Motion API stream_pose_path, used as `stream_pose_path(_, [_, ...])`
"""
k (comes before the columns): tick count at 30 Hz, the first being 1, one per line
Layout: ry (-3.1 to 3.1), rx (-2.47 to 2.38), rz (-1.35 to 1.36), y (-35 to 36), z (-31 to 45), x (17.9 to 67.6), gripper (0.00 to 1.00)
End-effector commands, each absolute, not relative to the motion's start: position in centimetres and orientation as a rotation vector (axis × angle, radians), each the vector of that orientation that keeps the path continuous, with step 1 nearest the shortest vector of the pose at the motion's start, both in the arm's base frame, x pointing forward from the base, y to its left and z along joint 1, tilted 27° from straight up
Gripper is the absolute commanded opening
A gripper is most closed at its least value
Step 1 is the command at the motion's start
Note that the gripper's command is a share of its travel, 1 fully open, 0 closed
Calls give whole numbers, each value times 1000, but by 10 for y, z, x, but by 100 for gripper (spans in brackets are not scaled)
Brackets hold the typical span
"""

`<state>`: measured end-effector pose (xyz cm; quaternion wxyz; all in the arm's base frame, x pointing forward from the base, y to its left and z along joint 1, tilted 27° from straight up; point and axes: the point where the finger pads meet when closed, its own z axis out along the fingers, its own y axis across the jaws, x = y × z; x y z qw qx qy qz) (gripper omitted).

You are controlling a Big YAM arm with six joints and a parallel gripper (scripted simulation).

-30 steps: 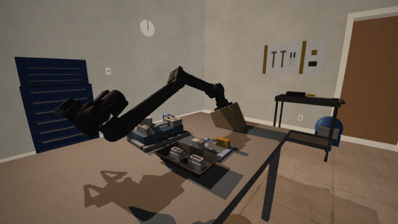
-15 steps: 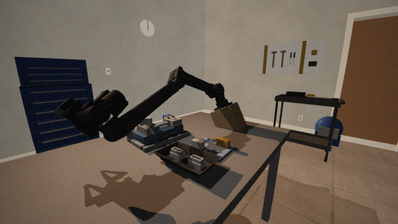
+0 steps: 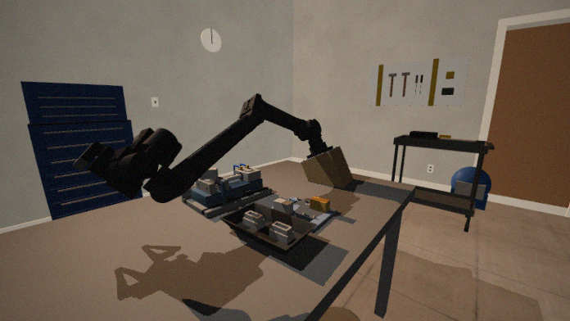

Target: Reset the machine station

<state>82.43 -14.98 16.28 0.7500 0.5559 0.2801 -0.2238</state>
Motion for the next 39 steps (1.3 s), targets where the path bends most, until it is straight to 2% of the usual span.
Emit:
stream_pose_path(1, [621, 1200, -490, -167, 217, 830, 100])
stream_pose_path(14, [958, 1031, -603, -189, 258, 854, 100])
stream_pose_path(23, [1217, 948, -639, -199, 260, 853, 100])
stream_pose_path(33, [1671, 892, -647, -207, 231, 802, 100])
stream_pose_path(38, [1970, 917, -633, -203, 204, 734, 100])
stream_pose_path(39, [1970, 917, -633, -203, 204, 734, 100])
